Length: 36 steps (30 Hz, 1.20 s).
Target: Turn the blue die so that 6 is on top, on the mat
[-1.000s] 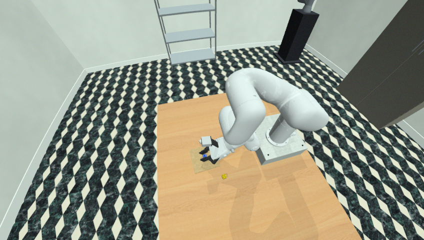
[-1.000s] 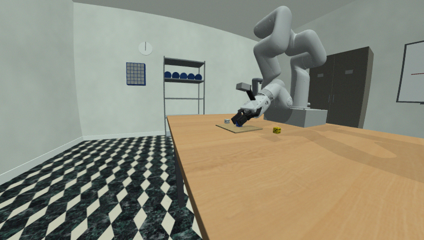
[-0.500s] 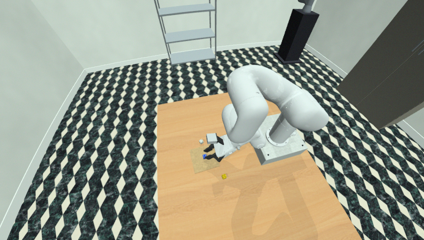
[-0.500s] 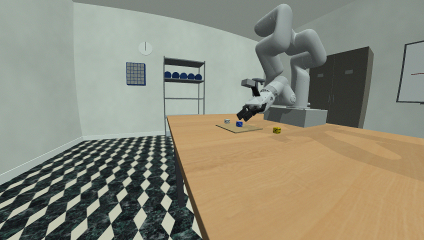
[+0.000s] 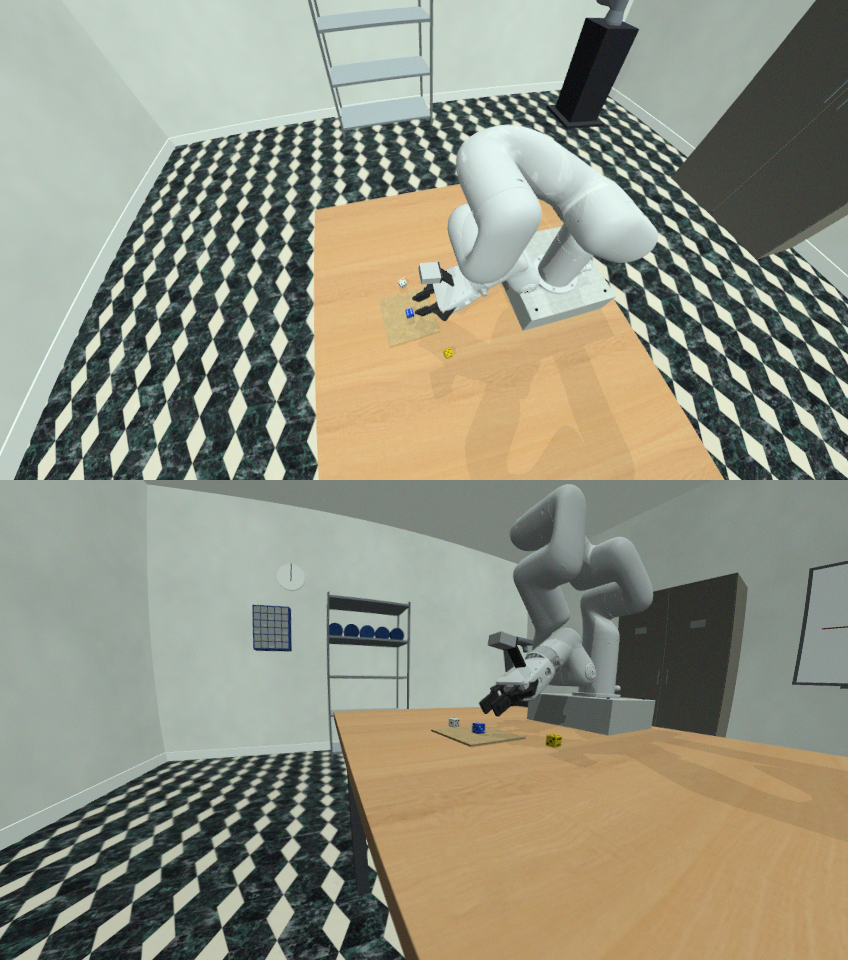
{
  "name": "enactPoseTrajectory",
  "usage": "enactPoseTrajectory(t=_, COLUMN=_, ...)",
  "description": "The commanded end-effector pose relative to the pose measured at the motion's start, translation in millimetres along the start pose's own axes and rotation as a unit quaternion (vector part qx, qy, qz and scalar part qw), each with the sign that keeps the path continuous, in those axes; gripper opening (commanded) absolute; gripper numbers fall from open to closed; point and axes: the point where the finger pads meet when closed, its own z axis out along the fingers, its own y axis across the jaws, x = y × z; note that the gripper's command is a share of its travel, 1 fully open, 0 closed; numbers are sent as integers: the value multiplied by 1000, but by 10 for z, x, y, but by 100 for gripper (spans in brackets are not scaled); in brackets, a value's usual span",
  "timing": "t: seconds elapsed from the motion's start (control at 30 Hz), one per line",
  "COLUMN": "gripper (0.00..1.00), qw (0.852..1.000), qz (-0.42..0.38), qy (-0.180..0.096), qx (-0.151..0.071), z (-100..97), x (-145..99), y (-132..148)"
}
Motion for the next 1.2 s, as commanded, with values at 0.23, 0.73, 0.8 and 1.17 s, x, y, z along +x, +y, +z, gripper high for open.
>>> enactPoseTrajectory(t=0.23, gripper=36, qw=1000, qz=0, qy=1, qx=0, z=-198, x=276, y=0)
enactPoseTrajectory(t=0.73, gripper=36, qw=1000, qz=0, qy=1, qx=0, z=-329, x=461, y=0)
enactPoseTrajectory(t=0.8, gripper=36, qw=1000, qz=0, qy=-1, qx=0, z=-326, x=464, y=0)
enactPoseTrajectory(t=1.17, gripper=36, qw=999, qz=0, qy=-52, qx=0, z=-285, x=521, y=0)
